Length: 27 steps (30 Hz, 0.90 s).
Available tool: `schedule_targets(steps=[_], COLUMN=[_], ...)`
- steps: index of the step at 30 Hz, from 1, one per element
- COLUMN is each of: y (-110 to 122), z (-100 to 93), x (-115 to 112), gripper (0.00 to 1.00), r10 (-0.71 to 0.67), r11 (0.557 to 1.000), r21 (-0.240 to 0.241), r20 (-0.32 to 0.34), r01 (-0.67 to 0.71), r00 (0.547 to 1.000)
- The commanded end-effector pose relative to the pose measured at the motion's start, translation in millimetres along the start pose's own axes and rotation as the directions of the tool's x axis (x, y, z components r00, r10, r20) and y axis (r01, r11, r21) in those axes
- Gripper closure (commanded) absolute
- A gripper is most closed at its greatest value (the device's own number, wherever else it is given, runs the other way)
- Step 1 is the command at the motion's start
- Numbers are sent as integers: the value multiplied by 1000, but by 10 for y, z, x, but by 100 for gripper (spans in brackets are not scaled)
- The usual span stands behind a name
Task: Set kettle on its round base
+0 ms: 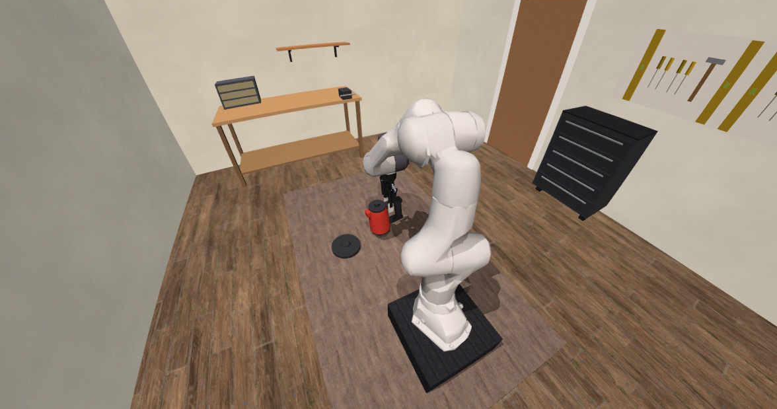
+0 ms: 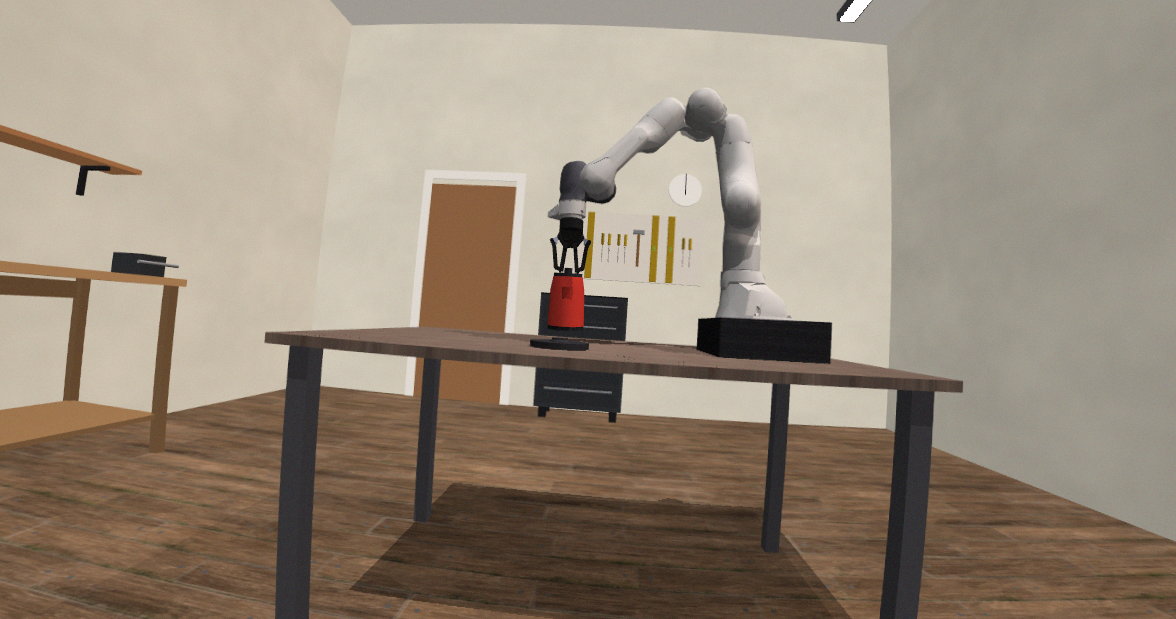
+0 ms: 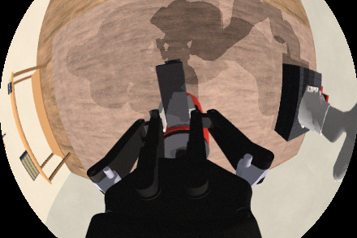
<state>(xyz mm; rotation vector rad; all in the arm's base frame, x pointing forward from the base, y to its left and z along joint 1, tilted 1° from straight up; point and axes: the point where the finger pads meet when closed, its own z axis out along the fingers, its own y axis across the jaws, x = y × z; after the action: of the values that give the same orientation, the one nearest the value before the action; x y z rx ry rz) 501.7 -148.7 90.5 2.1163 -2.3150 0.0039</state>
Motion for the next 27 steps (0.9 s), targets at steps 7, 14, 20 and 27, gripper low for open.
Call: schedule_targets(steps=[7, 14, 20, 27], y=[-59, -59, -58, -58], z=[-51, -50, -48, -47], x=[-380, -574, -799, -978], gripper=[100, 100, 100, 100], r10=[38, 38, 38, 38], r11=[999, 999, 999, 999], r21=[17, 17, 17, 17], r20=[-4, -4, -4, -4], r01=[-38, -38, -38, -38], r00=[999, 999, 999, 999])
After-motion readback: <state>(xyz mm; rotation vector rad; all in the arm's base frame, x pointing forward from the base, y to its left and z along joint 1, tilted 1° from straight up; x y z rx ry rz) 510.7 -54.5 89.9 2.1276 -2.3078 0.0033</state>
